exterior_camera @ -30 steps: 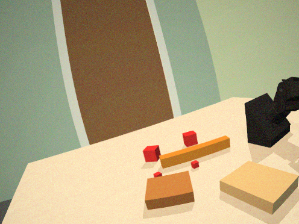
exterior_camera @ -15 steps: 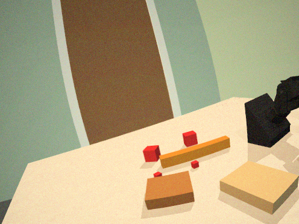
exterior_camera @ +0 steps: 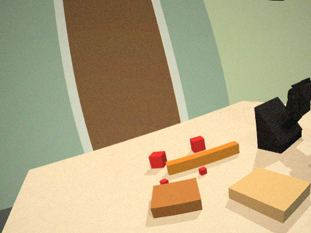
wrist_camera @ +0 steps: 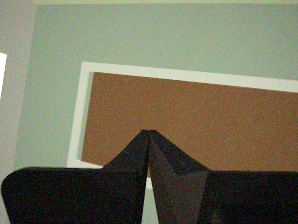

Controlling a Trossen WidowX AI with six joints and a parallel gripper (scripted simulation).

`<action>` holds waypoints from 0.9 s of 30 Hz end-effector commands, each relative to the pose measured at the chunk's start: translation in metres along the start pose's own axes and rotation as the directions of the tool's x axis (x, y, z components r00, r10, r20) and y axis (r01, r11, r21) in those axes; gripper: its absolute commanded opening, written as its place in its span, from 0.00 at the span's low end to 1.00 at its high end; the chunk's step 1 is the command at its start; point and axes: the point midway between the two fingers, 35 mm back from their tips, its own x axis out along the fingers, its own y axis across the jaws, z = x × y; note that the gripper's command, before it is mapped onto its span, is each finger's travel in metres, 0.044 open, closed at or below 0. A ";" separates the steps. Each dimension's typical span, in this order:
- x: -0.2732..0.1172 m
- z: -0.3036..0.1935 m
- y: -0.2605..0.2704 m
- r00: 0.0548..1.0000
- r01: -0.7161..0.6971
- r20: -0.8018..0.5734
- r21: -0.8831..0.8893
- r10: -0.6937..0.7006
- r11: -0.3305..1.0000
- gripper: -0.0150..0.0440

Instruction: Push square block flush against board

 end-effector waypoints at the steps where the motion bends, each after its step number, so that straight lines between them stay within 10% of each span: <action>1: 0.005 -0.018 -0.006 0.998 0.021 -0.057 -0.104 -0.027 0.994 0.25; 27: 0.010 -0.147 -0.058 0.877 -0.159 -0.408 -0.744 -0.253 0.649 0.25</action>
